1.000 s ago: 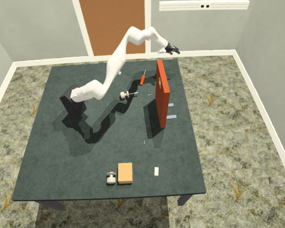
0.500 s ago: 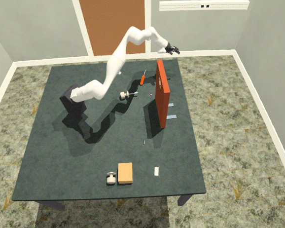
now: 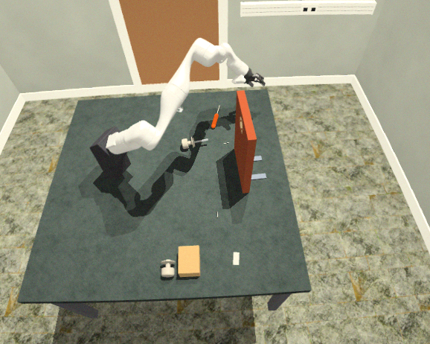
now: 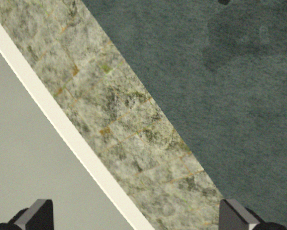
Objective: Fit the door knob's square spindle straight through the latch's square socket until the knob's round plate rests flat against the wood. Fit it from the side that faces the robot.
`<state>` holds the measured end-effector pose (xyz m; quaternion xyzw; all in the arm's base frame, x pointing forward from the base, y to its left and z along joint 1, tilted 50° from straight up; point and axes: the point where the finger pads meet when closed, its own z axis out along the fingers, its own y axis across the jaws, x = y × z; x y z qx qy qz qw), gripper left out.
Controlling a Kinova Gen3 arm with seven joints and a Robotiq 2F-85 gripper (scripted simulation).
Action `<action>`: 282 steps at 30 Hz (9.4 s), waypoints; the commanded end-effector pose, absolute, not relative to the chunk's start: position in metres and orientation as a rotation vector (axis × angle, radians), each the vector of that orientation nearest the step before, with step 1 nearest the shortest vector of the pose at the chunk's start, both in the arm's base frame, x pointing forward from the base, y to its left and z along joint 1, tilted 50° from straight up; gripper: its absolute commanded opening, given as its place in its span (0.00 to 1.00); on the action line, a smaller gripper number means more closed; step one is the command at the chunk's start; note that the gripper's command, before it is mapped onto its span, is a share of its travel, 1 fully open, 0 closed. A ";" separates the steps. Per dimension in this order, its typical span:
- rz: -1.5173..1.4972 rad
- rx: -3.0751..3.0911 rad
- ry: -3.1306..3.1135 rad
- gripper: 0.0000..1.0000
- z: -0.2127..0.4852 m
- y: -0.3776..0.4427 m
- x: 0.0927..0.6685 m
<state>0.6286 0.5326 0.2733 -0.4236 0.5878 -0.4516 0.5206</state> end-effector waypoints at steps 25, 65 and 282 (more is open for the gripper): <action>-1.136 -1.501 1.709 1.00 0.114 0.370 0.466; -1.205 -1.923 1.832 1.00 0.070 0.189 0.305; -1.566 -3.590 0.019 0.90 0.018 0.190 0.348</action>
